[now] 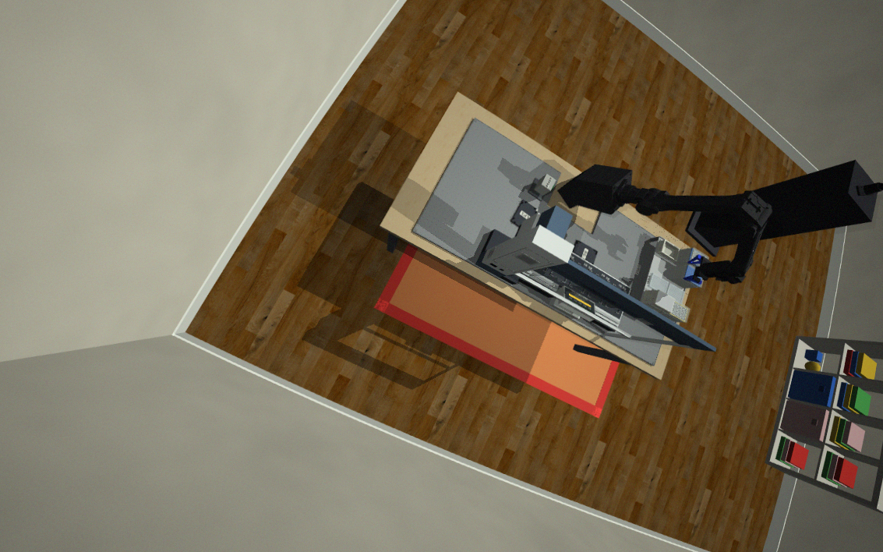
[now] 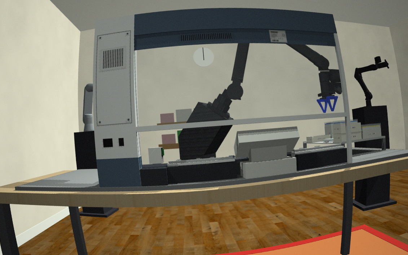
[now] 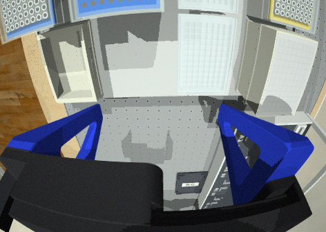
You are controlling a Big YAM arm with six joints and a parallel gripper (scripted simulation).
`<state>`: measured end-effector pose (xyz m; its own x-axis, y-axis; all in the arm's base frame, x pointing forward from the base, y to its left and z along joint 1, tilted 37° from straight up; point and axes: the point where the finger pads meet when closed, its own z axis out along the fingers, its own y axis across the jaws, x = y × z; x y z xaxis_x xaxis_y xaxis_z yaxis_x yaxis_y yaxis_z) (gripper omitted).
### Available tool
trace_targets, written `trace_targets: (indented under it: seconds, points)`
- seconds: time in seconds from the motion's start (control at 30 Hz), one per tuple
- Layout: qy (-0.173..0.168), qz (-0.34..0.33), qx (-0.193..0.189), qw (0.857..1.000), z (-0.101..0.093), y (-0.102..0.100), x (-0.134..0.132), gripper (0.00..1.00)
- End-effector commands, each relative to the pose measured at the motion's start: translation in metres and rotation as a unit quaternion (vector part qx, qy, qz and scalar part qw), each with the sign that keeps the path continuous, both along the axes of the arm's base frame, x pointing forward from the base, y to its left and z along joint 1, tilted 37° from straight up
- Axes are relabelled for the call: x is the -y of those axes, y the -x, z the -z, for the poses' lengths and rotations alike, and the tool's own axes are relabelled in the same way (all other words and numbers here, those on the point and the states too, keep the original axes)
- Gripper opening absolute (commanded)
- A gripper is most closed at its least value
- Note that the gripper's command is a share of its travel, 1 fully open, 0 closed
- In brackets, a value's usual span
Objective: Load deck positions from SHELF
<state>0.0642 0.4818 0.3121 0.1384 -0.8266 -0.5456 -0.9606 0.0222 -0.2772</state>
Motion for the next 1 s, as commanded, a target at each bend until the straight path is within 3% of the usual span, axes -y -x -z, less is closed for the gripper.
trace_targets:
  seconds: [0.0,0.4,0.47,0.5,0.57,0.6,0.97]
  points:
    - [-0.014,-0.011,0.011,1.000,-0.026,-0.014,-0.009,1.00]
    - [-0.014,-0.011,0.013,1.000,-0.044,-0.073,-0.008,1.00]
    - [-0.014,-0.011,0.013,1.000,-0.044,-0.073,-0.008,1.00]
    - [0.006,-0.015,0.009,1.000,-0.018,-0.068,-0.003,1.00]
    - [0.006,-0.023,0.009,1.000,-0.018,-0.061,-0.005,1.00]
    - [-0.018,-0.011,0.012,1.000,-0.042,-0.067,-0.003,1.00]
    - [-0.018,-0.011,0.012,1.000,-0.042,-0.067,-0.003,1.00]
